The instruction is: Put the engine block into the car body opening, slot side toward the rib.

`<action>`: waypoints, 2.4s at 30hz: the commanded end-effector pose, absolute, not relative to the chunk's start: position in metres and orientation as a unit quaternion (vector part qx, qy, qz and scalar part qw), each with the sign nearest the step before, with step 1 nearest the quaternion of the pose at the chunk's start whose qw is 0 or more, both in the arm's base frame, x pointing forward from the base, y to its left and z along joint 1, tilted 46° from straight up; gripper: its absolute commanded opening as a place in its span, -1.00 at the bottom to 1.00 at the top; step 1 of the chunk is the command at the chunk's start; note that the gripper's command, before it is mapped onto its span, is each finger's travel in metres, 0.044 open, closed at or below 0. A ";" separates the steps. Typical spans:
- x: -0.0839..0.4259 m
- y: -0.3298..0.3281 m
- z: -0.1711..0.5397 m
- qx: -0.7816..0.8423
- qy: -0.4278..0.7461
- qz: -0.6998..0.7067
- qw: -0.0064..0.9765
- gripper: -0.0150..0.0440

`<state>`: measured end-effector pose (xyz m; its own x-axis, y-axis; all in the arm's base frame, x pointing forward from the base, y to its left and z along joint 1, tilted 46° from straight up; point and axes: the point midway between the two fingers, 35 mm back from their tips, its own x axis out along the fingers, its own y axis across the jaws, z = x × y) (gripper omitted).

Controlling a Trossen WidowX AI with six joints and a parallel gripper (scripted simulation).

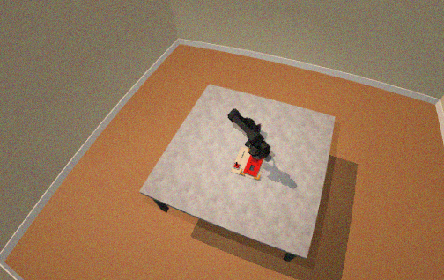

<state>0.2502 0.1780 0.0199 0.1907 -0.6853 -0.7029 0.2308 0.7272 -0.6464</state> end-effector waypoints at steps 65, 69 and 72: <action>0.233 0.179 0.018 -0.288 0.252 -0.246 0.891 -0.49; 0.234 0.173 0.011 -0.288 0.251 -0.245 0.891 -0.49; 0.235 0.168 0.007 -0.288 0.251 -0.245 0.891 -0.49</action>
